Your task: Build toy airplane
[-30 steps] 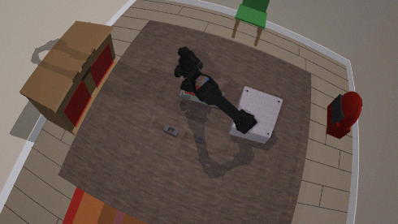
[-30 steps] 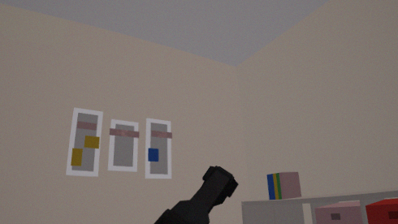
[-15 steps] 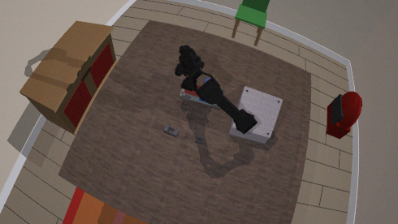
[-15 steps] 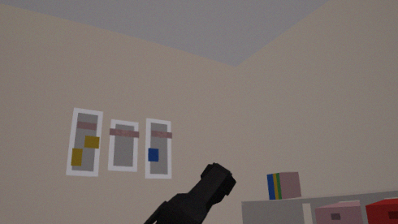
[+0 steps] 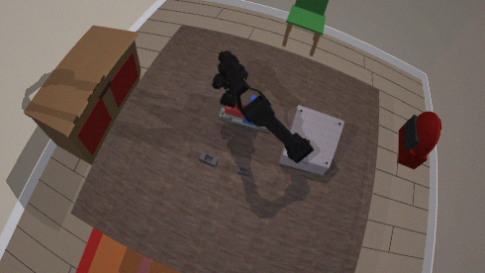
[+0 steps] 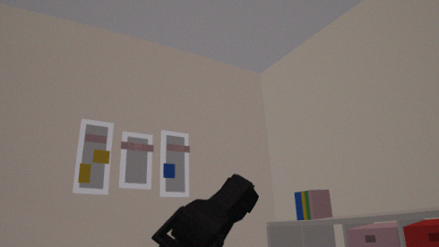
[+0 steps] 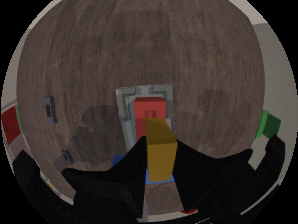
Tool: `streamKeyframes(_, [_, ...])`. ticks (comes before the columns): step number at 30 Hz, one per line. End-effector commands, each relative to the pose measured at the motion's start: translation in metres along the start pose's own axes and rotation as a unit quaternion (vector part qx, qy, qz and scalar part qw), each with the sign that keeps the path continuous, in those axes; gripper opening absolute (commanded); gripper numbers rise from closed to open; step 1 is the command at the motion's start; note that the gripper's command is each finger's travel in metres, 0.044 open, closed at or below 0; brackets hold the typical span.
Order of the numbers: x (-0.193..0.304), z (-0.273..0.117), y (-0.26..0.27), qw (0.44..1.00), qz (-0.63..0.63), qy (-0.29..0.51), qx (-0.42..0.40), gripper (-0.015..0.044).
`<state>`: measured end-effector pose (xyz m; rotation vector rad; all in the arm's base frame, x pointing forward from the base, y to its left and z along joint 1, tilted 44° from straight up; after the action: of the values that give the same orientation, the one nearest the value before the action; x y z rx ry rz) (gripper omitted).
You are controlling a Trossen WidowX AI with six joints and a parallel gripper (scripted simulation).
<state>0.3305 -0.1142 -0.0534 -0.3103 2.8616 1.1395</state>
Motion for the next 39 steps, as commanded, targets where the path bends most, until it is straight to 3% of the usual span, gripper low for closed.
streamKeyframes(1, [0.000, 0.005, 0.000, 1.000, 0.001, 0.002, 0.000, 0.0067])
streamKeyframes(21, [0.001, 0.037, 0.000, 1.000, 0.001, 0.001, -0.001, 0.0067])
streamKeyframes(39, [0.001, 0.039, 0.000, 1.000, 0.001, 0.001, -0.001, 0.0067])
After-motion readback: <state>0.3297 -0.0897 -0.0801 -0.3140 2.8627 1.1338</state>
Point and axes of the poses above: the point midway between the two fingers, 35 mm back from their tips, its own z axis out along the fingers, its own y axis across the jaws, x = y × z, the point moved 4 cm from there along -z, back along the fingers, and after that the axes turned 9 degrees about -z, right-handed, at the moved point
